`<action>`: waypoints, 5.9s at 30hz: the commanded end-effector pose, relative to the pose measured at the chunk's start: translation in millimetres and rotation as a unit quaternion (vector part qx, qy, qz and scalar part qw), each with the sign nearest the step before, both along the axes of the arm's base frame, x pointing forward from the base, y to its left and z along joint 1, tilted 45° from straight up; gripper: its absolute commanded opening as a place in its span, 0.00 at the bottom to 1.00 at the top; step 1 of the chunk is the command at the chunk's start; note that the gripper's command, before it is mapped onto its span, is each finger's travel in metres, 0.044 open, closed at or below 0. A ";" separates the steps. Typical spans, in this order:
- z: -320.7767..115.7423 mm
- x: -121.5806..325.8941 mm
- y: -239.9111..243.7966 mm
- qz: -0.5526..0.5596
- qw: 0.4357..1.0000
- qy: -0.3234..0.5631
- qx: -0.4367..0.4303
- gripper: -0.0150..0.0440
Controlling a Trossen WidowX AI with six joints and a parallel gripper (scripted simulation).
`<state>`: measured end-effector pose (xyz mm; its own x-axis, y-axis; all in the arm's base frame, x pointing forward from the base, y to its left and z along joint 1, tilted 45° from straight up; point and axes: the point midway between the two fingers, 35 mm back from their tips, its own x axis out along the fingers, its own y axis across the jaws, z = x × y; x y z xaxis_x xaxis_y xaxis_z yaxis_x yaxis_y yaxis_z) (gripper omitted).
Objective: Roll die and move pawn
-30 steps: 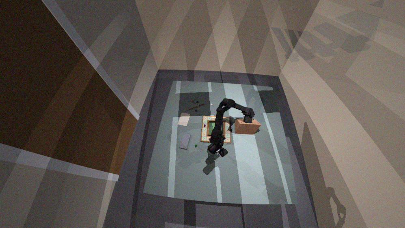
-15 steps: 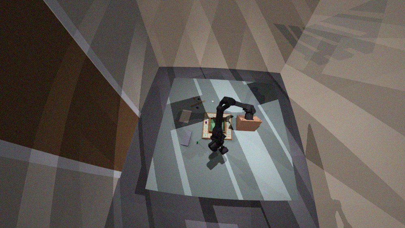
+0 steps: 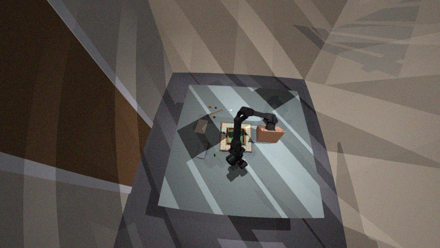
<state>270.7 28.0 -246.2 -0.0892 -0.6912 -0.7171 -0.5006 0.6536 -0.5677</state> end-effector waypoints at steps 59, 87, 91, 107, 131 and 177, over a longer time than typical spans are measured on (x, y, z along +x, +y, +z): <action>157.9 25.6 -17.5 0.183 0.969 0.165 0.034 0.25; 210.3 -6.5 -108.2 0.316 0.896 0.309 0.045 0.25; 204.7 -10.8 -109.9 0.323 0.892 0.297 0.108 0.25; 194.7 -18.3 -110.9 0.385 0.847 0.176 0.322 0.25; 240.5 -8.9 -112.2 0.424 0.820 0.100 0.373 0.25; 222.7 -4.1 -96.4 0.316 0.896 0.310 0.034 1.00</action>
